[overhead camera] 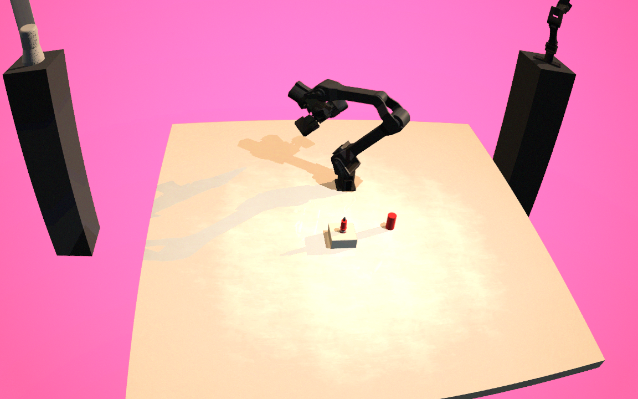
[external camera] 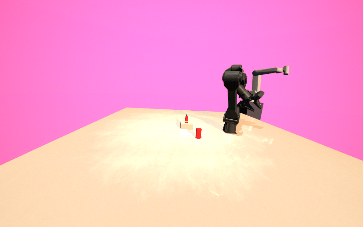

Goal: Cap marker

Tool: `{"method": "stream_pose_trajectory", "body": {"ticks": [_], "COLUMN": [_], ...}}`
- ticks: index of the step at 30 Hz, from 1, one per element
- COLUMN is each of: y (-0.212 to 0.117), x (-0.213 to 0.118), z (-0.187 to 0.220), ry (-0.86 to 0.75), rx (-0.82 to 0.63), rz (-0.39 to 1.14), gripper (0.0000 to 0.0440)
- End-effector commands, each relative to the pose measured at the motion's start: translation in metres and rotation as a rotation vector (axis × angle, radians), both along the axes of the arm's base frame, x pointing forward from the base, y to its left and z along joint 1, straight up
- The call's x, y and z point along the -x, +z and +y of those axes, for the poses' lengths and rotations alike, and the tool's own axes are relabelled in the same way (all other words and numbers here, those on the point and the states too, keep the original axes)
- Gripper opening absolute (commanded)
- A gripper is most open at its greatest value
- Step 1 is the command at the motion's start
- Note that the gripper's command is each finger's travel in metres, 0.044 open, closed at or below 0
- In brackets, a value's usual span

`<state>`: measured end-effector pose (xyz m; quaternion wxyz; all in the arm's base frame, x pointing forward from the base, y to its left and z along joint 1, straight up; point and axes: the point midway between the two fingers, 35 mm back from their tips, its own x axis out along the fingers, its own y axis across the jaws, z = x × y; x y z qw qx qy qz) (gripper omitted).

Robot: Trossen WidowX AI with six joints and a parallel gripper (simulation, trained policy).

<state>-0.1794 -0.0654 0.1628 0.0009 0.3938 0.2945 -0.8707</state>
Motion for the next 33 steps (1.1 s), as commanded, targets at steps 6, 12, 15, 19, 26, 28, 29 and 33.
{"method": "stream_pose_trajectory", "body": {"ticks": [6,12,15,19,26,28,29,33], "y": [0.005,0.007,0.008,0.009,0.010,0.010,0.010,0.010], "x": [0.001,0.000,-0.001,-0.002,-0.005,-0.007,-0.007,-0.010], "z": [-0.024,-0.042,-0.050,-0.061,-0.081,-0.086,-0.089,-0.100], "ry": [0.049,0.084,0.100,0.120,0.154,0.163,0.167,0.184], "rx": [0.054,0.086,0.101,0.122,0.157,0.167,0.172,0.191], "rz": [-0.025,-0.044,-0.054,-0.068,-0.091,-0.098,-0.102,-0.116], "gripper": [0.0249,0.0260,0.0265,0.0272,0.0283,0.0286,0.0287,0.0292]}}
